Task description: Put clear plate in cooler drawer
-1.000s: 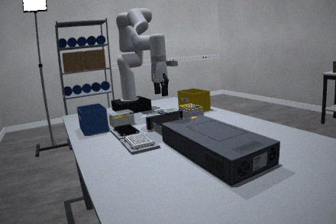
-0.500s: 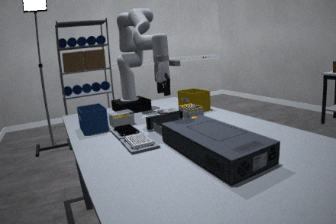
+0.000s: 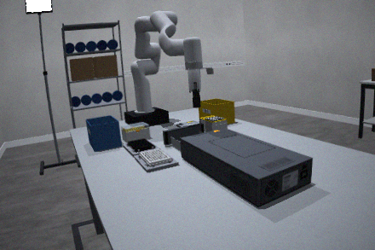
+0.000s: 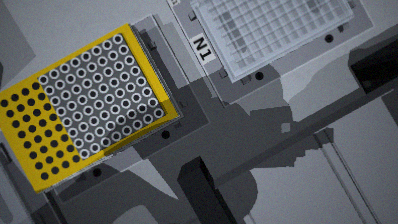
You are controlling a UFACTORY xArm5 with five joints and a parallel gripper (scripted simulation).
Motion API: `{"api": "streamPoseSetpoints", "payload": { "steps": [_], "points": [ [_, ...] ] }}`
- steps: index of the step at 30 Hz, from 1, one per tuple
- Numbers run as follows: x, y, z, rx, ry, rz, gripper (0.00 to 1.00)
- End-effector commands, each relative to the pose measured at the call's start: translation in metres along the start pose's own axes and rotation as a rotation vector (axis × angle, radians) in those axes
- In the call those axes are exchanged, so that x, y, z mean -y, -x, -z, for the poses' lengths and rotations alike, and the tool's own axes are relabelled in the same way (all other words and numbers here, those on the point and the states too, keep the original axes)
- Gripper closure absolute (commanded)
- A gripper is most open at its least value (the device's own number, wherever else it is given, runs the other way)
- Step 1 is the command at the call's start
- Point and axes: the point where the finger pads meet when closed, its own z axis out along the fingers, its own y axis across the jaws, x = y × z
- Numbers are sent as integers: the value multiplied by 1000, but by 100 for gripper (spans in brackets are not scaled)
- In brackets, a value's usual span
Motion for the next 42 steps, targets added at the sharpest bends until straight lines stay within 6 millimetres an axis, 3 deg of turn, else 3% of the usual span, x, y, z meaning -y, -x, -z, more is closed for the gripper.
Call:
{"api": "streamPoseSetpoints", "payload": {
  "steps": [1,26,28,33,42],
  "points": [
    [-7,-28,0,8,-6,-192,0],
    [-29,-141,-10,9,-3,-959,0],
    [-29,-141,-10,9,-3,-959,0],
    [-33,-162,-11,9,-2,-1084,0],
    [-33,-162,-11,9,-2,-1084,0]
  ]
}}
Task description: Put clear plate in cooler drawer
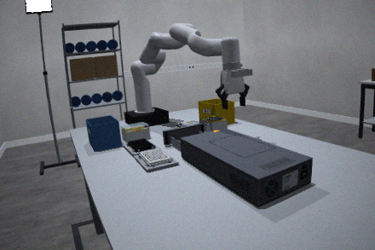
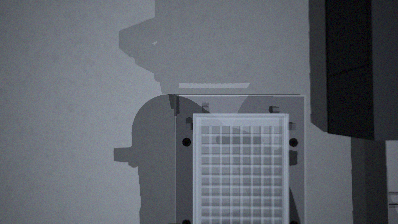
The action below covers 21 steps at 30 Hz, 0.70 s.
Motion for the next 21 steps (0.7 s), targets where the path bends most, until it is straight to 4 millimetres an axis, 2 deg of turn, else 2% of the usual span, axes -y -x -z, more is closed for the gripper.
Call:
{"api": "streamPoseSetpoints", "payload": {
  "steps": [1,11,21],
  "points": [
    [2,-3,3,9,3,-7,0],
    [2,-3,3,9,3,-7,0],
    [2,-3,-10,10,3,-7,0]
  ]
}}
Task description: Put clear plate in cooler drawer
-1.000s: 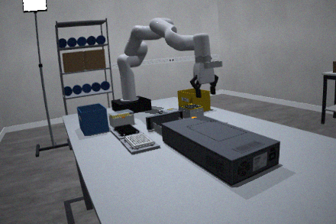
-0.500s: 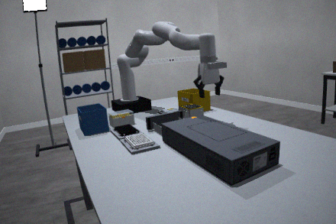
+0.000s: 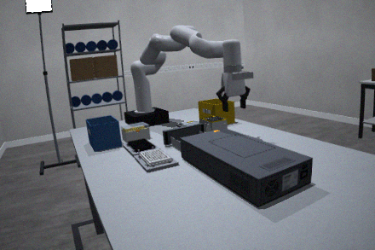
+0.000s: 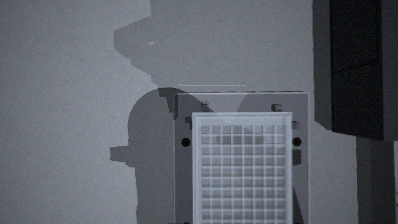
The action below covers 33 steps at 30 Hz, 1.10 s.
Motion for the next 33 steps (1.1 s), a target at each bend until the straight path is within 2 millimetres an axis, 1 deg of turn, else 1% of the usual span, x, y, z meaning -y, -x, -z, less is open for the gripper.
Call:
{"api": "streamPoseSetpoints", "payload": {
  "steps": [1,31,33],
  "points": [
    [1,-2,-2,-8,-3,0,0],
    [1,-2,-48,-8,-3,0,0],
    [1,-2,-48,-8,-3,0,0]
  ]
}}
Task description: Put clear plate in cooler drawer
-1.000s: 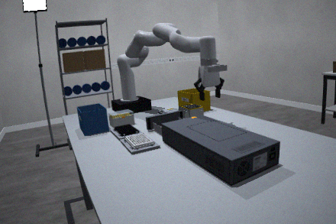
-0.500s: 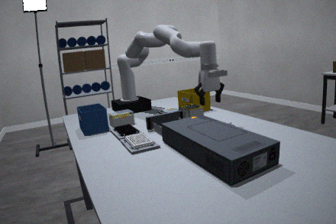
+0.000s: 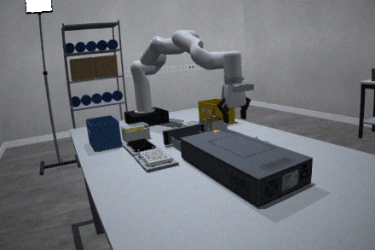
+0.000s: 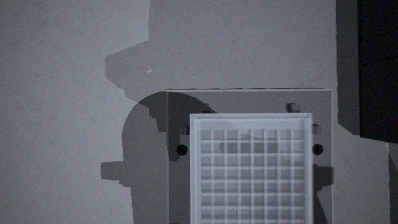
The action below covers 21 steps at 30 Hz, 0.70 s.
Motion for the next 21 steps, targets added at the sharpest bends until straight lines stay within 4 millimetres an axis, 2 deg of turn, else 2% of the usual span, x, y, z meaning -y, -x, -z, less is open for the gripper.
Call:
{"api": "streamPoseSetpoints", "payload": {
  "steps": [1,21],
  "points": [
    [1,-2,-2,-7,-2,0,0],
    [1,-2,-32,-7,-2,0,0]
  ]
}}
